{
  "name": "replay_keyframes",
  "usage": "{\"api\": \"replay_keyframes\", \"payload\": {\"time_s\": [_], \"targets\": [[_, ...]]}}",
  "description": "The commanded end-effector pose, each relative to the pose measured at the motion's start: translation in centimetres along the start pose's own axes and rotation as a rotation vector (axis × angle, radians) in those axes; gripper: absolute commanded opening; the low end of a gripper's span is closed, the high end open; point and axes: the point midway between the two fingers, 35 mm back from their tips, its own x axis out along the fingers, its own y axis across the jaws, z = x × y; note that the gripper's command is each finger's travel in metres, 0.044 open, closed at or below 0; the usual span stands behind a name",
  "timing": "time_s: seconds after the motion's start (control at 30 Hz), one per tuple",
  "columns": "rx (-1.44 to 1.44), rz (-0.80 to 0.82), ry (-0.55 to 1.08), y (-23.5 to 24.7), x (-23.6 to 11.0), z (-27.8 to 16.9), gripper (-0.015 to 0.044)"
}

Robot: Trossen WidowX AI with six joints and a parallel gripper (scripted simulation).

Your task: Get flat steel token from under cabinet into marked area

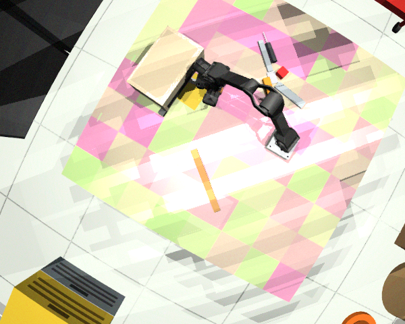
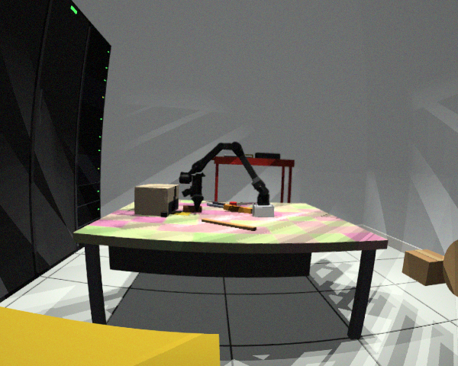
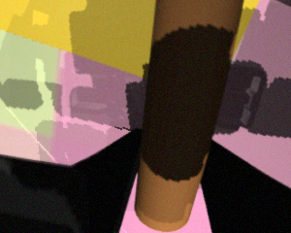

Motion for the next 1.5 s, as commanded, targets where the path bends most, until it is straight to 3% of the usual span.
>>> {"api": "replay_keyframes", "payload": {"time_s": [0.0, 1.47], "targets": [[-0.005, 0.009, -0.005, 0.4, 0.1, 0.0, 0.0000], [-0.005, 0.009, -0.001, 0.1, 0.1, -4.5, 0.0000]]}}
